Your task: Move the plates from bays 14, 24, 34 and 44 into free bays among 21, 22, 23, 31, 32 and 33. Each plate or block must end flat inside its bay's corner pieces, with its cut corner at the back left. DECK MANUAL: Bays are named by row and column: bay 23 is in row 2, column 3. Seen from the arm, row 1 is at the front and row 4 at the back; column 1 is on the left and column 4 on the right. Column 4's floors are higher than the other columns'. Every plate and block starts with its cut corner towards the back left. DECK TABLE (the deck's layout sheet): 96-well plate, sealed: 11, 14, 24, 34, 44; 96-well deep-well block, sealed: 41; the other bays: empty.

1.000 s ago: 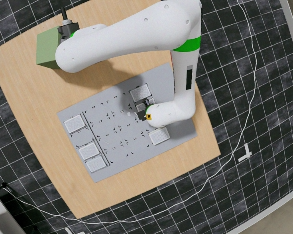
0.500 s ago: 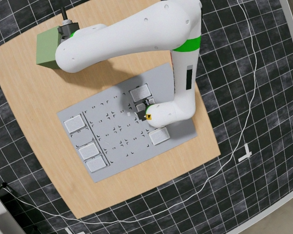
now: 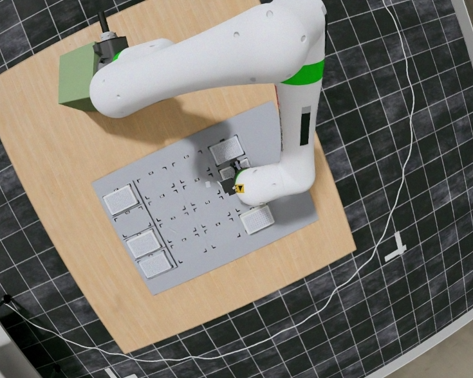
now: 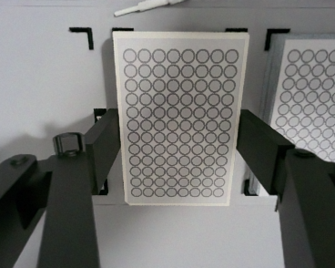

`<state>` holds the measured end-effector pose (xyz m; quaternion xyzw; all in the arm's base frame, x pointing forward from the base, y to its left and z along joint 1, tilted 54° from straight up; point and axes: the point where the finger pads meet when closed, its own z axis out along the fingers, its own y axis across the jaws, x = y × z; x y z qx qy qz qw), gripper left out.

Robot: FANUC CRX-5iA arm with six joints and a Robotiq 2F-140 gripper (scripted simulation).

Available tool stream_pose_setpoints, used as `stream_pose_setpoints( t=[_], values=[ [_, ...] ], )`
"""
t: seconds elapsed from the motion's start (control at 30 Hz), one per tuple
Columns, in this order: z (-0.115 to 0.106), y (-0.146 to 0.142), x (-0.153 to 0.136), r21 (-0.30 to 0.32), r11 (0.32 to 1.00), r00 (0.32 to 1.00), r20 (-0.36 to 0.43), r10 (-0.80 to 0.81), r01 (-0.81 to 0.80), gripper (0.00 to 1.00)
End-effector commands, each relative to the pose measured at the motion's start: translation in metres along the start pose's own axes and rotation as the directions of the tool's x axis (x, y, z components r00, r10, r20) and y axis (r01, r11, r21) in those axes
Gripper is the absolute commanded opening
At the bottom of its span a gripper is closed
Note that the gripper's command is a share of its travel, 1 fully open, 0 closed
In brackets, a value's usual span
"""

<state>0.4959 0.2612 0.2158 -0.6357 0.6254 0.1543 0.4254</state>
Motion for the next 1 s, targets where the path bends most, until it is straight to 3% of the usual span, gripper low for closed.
stream_pose_setpoints(
  t=[0.0, 0.97],
  values=[
    [-0.0006, -0.0006, 0.0000, 0.001, 1.000, 1.000, 0.000, -0.001, 0.001, 0.10],
    [0.0048, -0.0006, 0.0000, 0.001, 1.000, 1.000, 0.000, -0.001, 0.001, 0.10]
  ],
)
